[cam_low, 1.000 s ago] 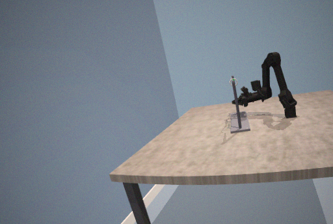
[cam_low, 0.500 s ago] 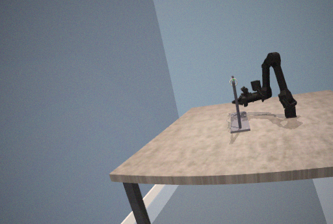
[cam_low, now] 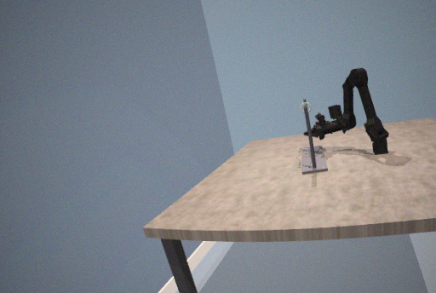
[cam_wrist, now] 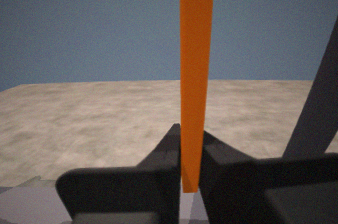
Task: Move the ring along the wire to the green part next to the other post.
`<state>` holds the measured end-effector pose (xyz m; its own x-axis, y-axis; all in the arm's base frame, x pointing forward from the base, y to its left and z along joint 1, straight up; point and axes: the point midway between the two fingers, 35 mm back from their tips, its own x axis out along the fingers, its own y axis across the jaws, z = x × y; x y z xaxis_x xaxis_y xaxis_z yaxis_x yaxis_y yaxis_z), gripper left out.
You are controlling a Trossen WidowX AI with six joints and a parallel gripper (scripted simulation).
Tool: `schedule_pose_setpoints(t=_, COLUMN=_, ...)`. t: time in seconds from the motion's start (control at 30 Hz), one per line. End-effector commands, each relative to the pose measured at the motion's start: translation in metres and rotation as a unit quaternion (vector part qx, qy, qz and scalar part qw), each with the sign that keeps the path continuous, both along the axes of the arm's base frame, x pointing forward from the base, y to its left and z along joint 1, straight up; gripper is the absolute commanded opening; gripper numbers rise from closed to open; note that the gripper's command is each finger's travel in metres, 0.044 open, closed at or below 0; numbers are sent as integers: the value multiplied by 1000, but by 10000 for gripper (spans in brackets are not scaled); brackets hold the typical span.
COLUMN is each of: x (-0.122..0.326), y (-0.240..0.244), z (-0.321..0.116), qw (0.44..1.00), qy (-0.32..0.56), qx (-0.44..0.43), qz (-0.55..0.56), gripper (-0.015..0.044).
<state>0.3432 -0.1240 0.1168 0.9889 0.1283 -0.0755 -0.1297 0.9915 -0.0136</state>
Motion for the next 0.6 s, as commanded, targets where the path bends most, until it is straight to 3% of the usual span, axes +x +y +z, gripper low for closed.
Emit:
schedule_pose_setpoints(t=0.0, x=0, y=0, z=4, qw=1000, qy=-1, qx=-1, qz=-1, gripper=-150)
schedule_pose_setpoints(t=0.57, x=0, y=1, z=15, qw=1000, qy=-1, qx=-2, qz=-2, gripper=-150)
